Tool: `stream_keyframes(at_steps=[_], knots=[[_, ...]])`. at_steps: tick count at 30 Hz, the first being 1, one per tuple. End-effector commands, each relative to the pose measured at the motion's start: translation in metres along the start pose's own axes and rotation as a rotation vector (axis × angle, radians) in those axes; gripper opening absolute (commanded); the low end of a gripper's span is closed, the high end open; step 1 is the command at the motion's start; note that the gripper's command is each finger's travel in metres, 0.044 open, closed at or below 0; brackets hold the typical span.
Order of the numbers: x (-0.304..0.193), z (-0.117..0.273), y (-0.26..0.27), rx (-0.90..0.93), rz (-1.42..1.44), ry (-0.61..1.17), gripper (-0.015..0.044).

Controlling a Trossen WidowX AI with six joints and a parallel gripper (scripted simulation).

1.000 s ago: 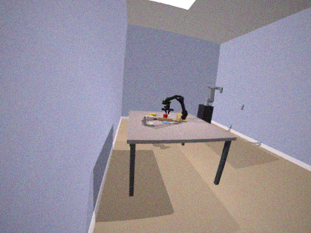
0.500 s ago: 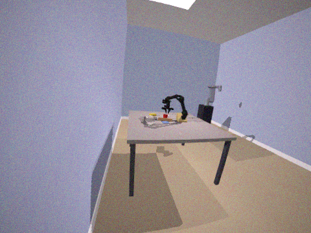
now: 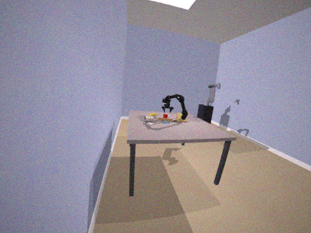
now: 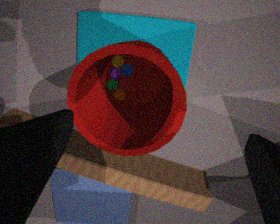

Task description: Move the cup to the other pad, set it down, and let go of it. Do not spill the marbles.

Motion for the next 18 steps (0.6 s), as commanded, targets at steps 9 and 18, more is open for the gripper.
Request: stream_keyframes(at_steps=[9, 18], knots=[[0.001, 0.035, 0.002, -0.005, 0.005, -0.003, 0.0440], [0.000, 0.047, 0.004, 0.003, 0.006, -0.010, 0.0440]])
Point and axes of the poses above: the point midway between the two fingers, 35 mm back from their tips, its own z axis back along the fingers, its own y axis across the jaws, x = y × z, the point moved 2 cm from there along z, back along the fingers, and after that the axes turned 5 degrees about z, right-handed, at the moved point
